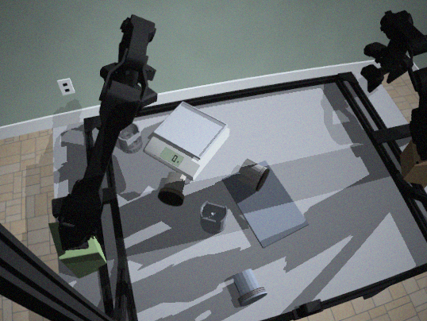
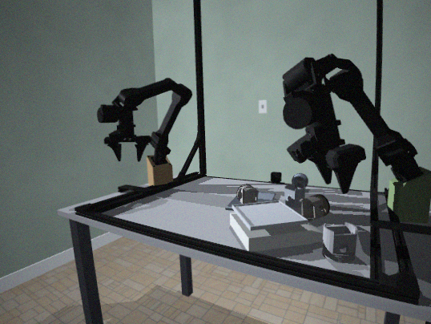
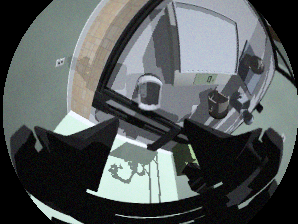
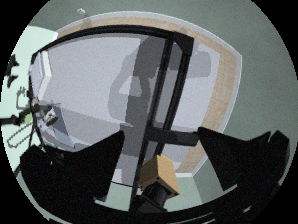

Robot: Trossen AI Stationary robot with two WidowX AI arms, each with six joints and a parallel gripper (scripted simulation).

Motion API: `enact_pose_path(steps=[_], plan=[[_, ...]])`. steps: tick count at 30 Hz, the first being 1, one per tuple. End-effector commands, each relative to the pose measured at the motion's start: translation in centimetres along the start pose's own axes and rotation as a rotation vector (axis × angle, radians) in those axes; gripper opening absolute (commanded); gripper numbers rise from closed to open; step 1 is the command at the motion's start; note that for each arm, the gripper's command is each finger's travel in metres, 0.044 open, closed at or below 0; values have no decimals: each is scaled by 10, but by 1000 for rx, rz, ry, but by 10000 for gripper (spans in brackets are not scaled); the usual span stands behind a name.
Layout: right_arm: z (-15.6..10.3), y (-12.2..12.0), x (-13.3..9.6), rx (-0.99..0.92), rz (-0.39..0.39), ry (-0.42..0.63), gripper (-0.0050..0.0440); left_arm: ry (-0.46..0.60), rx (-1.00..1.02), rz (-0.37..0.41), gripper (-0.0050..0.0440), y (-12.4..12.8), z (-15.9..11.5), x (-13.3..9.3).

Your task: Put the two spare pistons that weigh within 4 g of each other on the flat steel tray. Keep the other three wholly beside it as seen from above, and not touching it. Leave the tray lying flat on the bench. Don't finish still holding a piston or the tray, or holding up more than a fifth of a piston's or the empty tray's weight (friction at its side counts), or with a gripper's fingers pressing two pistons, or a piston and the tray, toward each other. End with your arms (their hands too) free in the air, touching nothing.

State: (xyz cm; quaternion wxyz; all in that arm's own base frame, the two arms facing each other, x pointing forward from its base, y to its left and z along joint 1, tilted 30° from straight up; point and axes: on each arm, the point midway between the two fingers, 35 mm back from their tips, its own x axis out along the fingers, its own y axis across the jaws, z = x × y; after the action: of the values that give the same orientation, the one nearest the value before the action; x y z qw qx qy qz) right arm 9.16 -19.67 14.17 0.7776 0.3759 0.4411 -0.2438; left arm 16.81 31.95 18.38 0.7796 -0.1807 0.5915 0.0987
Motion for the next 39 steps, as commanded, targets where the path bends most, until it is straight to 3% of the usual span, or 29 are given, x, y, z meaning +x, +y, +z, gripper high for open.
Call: enact_pose_path(steps=[1,39], plan=[[0,0,0,-1,3,-1,440,12,0,-6,378,0,0,9],[0,0,0,-1,3,-1,440,12,0,-6,378,0,14,64]])
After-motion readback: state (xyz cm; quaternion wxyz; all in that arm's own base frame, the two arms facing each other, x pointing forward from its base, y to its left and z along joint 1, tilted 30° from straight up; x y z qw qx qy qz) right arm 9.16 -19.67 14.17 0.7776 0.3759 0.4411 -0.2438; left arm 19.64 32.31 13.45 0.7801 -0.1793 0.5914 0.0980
